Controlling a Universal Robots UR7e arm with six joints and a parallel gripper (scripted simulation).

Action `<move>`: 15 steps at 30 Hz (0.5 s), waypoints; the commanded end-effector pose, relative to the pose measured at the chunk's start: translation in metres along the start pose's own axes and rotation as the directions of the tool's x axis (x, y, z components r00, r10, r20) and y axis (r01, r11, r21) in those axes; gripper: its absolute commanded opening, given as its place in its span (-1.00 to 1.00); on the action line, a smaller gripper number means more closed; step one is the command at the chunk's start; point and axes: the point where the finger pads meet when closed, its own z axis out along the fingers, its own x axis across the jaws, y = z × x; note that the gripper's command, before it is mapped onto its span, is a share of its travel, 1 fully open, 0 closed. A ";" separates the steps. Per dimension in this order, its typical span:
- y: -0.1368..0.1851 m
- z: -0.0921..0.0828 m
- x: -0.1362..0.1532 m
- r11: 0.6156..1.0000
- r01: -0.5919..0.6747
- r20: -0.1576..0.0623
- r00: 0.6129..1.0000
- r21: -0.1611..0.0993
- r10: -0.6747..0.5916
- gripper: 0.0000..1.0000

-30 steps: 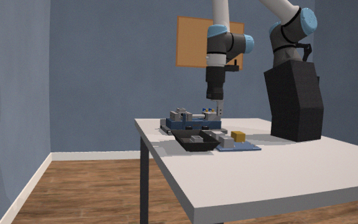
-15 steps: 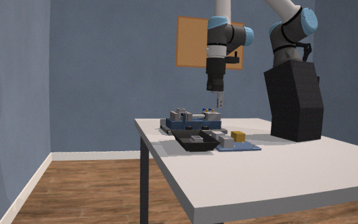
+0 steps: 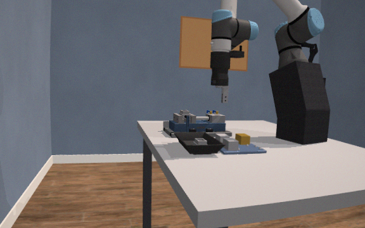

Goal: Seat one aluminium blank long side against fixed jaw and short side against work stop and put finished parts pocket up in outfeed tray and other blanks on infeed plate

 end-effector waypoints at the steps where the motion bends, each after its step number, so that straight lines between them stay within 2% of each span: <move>1: 0.000 -0.003 0.000 1.000 0.000 0.000 1.000 -0.001 0.000 -1.00; 9: 0.004 -0.003 0.000 1.000 0.000 0.000 1.000 -0.001 0.000 -1.00; 15: 0.039 -0.001 0.000 1.000 0.000 0.000 1.000 -0.001 0.000 -1.00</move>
